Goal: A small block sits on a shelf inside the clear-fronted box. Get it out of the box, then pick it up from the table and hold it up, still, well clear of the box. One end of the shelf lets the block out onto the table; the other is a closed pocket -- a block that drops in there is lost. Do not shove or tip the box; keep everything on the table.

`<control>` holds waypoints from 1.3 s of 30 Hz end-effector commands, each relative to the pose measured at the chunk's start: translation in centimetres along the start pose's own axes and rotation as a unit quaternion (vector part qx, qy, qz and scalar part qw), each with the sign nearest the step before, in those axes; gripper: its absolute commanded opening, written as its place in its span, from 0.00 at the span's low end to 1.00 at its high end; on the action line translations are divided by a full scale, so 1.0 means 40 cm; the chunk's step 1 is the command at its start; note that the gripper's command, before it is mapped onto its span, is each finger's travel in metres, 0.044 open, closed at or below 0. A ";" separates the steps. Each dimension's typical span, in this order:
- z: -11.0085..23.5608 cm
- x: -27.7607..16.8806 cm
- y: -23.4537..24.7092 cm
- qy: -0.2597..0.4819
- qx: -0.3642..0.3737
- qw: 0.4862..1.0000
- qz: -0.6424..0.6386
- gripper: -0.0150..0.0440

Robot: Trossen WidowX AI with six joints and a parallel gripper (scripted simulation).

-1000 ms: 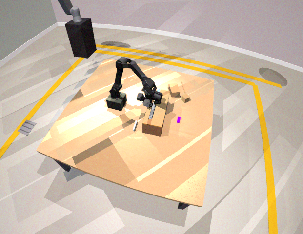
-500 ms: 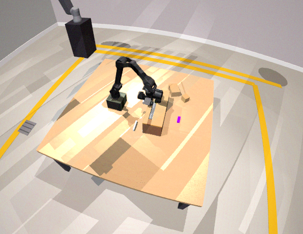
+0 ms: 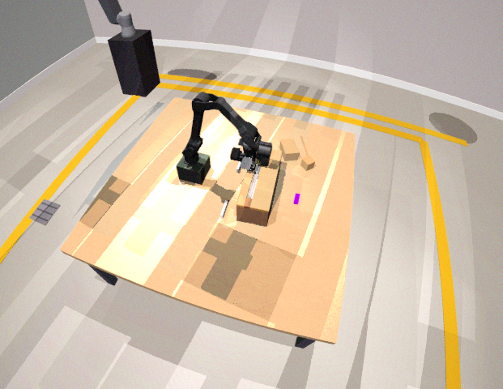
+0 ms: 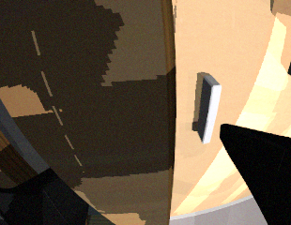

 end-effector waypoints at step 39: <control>0.123 -0.175 0.005 -0.081 0.034 0.834 0.545 0.74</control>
Point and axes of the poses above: the point midway between the two fingers, 35 mm back from their tips, its own z axis back along the fingers, its own y axis across the jaws, x = y × z, the point moved 4 cm from there along z, back along the fingers, and after that the axes turned 3 degrees about z, right-handed, at the moved point
